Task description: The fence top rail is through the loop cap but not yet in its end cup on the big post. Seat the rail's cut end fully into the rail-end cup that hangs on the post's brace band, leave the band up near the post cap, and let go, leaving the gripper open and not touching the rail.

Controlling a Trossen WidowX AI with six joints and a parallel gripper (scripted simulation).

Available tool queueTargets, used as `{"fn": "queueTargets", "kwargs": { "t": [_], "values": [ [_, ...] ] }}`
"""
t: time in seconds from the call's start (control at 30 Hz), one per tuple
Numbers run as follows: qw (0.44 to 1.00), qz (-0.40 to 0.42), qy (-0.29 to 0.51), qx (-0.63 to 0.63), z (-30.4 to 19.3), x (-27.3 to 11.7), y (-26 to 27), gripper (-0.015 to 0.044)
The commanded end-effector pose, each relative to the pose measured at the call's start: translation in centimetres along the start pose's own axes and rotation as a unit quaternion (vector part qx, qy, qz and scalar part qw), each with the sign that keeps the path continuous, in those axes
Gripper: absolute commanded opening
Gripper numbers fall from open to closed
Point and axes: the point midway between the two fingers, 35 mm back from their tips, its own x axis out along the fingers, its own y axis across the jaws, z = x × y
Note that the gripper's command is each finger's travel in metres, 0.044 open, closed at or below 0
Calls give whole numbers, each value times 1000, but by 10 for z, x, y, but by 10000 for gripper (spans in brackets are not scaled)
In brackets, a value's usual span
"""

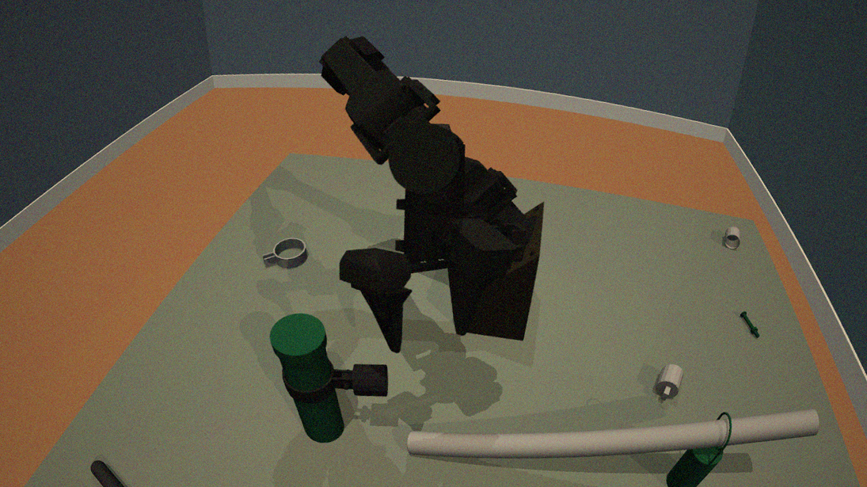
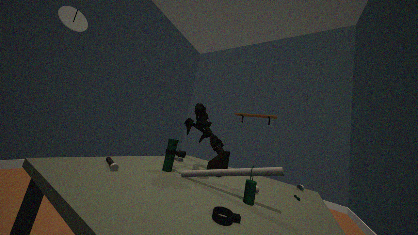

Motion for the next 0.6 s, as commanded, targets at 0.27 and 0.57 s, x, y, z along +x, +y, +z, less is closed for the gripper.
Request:
{"fn": "queueTargets", "kwargs": {
  "t": [0.27, 0.57],
  "values": [
    [919, -2, -5, -393, -79, -7, -11, 440],
    [919, -2, -5, -393, -79, -7, -11, 440]
  ]
}}
